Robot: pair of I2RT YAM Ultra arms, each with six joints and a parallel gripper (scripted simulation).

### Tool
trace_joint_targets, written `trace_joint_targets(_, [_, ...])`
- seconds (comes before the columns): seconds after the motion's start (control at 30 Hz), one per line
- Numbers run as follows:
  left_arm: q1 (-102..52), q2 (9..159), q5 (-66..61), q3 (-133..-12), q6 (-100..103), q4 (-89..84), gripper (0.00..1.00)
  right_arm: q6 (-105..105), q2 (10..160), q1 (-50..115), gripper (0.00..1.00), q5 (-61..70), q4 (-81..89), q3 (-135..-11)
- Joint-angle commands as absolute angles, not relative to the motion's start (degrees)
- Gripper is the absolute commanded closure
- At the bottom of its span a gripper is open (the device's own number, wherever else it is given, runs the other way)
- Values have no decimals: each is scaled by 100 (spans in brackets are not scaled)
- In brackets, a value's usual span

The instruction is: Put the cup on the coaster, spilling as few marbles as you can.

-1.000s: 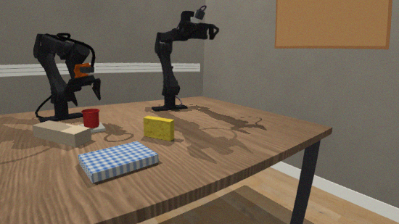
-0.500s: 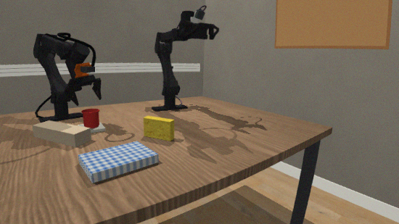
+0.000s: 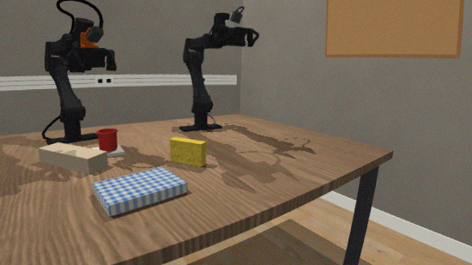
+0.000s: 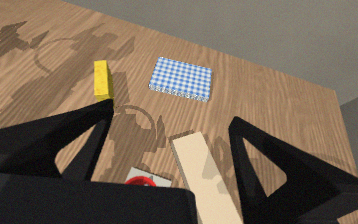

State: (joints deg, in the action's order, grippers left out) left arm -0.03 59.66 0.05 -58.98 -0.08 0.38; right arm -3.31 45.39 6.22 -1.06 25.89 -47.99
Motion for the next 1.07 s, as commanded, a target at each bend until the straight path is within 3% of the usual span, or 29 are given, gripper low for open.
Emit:
trace_joint_targets(0.0, [6, 6035, 0, -6086, 20, 31, 0, -86, 4803, 442, 0, -48, 1633, -5105])
trace_joint_targets(0.4, [6, 6035, 0, -6086, 20, 31, 0, 56, 5812, -5, 0, 31, -70, -5925])
trace_joint_targets(1.03, [6, 6035, 0, -6086, 20, 31, 0, 25, 6023, -34, 0, 46, -25, -6078])
